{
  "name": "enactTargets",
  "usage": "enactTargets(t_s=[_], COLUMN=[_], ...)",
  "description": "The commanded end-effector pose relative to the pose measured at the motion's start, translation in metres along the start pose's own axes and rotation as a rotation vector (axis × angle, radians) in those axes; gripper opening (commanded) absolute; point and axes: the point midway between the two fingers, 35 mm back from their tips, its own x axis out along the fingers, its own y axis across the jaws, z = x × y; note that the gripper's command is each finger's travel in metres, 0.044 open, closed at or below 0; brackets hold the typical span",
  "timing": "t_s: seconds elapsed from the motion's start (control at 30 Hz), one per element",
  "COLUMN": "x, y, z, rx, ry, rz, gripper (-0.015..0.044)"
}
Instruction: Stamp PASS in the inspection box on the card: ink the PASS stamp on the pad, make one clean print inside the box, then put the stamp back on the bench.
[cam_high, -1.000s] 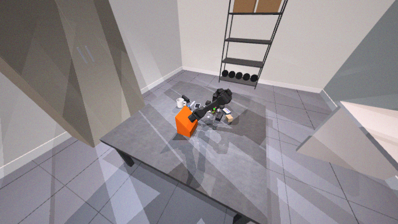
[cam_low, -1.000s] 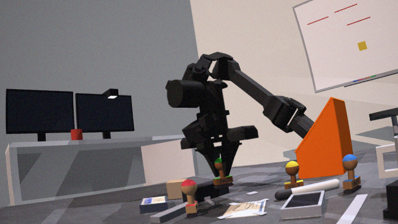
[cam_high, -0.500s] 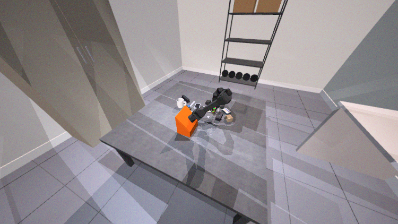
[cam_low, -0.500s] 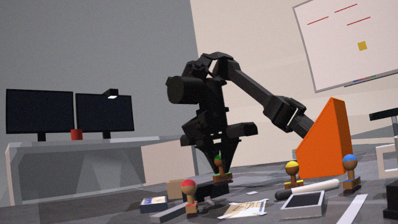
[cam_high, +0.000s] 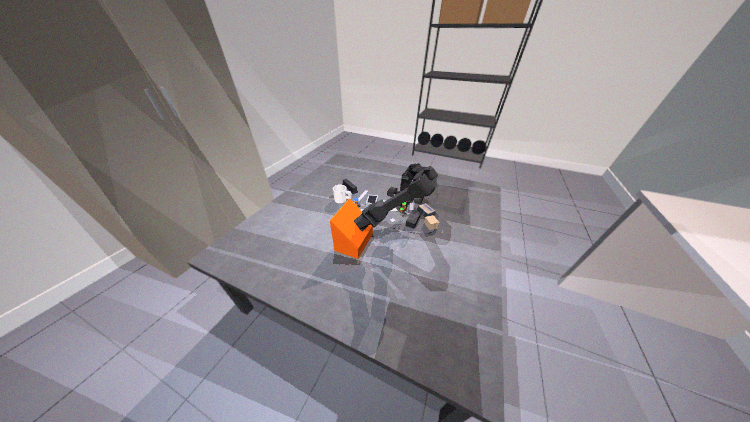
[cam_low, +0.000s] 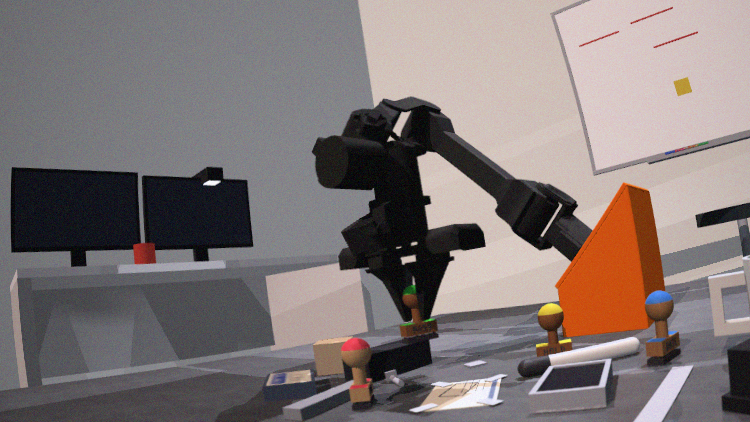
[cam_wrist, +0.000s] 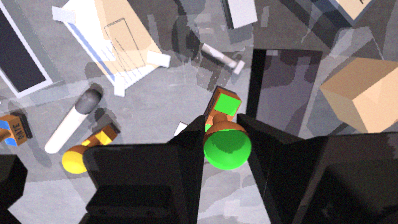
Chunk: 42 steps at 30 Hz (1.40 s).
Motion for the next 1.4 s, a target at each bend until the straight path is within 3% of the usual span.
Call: enactTargets(t_s=[0.0,1.37], x=[-0.002,-0.022], y=[-0.001,-0.001], z=[0.000,-0.001], rx=[0.005,0.004], ry=[-0.001,-0.001], rz=[-0.003,-0.009], gripper=[0.0000,0.0000])
